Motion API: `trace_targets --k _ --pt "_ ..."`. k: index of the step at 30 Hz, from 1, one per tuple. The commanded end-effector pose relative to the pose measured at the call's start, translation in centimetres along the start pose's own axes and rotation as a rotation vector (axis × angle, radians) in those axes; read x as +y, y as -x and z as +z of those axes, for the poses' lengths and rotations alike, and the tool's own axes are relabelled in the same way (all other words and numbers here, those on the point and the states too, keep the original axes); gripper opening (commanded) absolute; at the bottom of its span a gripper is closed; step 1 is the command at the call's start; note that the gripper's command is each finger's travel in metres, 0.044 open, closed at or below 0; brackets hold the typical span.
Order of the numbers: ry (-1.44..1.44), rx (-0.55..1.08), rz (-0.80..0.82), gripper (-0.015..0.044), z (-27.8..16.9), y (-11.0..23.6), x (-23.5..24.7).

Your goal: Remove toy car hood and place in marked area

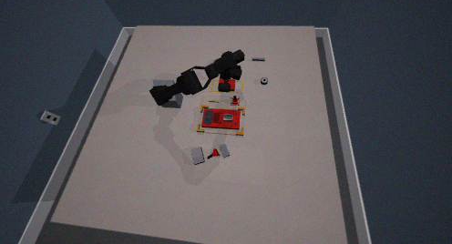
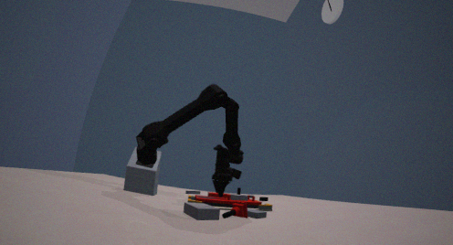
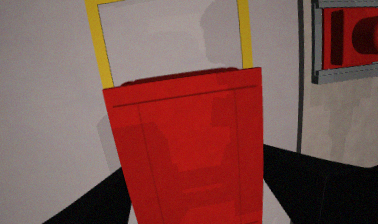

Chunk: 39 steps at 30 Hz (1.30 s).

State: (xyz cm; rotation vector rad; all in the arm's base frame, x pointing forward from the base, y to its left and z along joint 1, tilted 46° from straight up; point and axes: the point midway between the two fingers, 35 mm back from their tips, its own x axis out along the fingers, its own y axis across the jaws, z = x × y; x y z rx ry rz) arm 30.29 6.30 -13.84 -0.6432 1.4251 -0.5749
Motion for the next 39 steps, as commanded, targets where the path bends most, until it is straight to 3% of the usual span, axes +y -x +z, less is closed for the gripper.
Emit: trace_targets --k 1,15,23,39 --pt "-0.001 -0.001 0.0 0.0079 0.0 0.0 0.0" --pt "-0.001 -0.001 0.0 0.044 0.0 0.3 0.0" --pt "0.0 -0.002 -0.004 0.044 0.0 7.0 0.2" --pt "0.0 -0.002 -0.004 0.044 0.0 7.2 0.2"
